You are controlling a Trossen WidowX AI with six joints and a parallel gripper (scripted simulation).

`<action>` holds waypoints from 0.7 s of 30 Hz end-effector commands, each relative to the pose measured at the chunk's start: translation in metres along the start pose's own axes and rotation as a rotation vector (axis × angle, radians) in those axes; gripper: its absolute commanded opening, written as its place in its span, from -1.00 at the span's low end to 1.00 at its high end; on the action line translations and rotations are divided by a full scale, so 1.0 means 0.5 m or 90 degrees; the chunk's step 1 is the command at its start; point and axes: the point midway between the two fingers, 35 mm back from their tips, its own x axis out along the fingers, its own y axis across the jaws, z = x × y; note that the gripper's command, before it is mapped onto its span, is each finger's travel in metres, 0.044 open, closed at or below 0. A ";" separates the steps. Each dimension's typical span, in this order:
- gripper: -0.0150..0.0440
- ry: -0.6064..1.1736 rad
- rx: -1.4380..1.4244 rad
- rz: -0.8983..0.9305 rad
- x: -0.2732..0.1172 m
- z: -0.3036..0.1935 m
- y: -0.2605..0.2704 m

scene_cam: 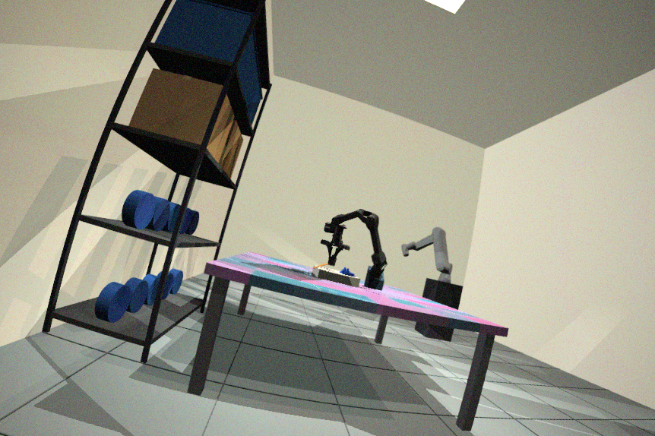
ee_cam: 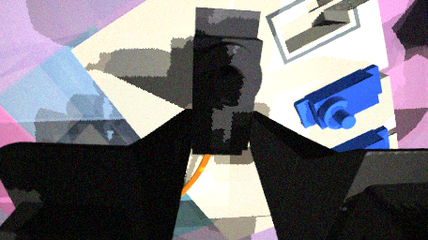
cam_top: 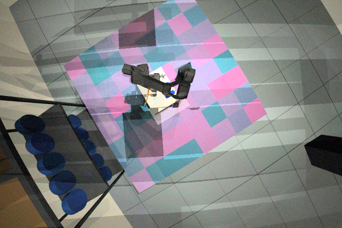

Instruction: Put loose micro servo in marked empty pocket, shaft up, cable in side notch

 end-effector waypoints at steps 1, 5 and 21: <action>-0.49 -0.004 -0.080 0.002 -0.003 0.003 0.001; -0.49 -0.004 -0.168 0.002 -0.003 0.003 0.001; -0.49 -0.004 -0.520 0.001 -0.003 0.003 0.001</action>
